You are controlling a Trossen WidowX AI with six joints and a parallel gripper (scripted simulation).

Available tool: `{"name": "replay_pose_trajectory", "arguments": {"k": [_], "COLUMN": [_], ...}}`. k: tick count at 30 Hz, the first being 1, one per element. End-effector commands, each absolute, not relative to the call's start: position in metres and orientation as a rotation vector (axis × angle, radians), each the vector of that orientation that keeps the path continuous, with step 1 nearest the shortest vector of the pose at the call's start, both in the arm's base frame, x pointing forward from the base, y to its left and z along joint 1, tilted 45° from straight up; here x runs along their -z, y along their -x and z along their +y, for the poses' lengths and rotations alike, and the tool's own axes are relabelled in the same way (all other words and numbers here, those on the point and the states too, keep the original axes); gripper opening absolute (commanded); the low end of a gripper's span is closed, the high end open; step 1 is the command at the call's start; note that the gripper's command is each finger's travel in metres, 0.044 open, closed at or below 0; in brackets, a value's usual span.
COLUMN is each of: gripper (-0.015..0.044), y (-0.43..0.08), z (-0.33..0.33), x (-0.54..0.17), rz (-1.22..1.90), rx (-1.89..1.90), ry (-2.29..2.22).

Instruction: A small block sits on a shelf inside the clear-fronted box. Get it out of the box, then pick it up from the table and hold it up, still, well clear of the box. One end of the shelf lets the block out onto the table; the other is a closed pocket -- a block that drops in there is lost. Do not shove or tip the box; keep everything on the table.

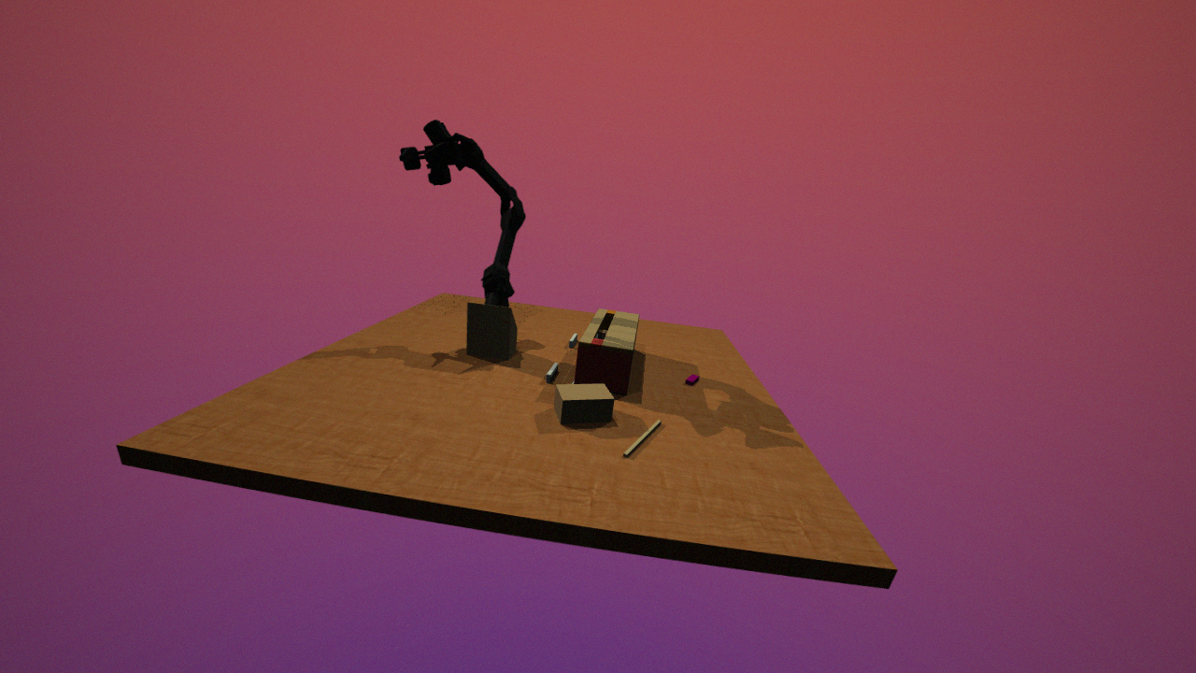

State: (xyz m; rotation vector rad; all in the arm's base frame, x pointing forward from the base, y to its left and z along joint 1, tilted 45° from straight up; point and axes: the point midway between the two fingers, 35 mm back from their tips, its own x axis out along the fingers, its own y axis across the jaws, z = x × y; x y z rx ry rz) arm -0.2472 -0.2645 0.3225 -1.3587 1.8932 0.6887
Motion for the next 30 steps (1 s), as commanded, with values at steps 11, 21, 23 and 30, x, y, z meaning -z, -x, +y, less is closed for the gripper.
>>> {"name": "replay_pose_trajectory", "arguments": {"k": [11, 21, 23, 30], "gripper": [0.0400, 0.0400, 0.0400, 0.0400], "y": [0.100, -0.020, -0.055, -0.147], "z": [-0.345, -0.355, -0.350, -0.316], "x": [-0.286, -0.257, -0.248, -0.222], "rz": [1.195, 0.350, -0.013, -1.327], "rx": [-1.640, -2.140, -2.269, -2.407], "ry": [2.279, 2.829, 2.982, 3.249]}}
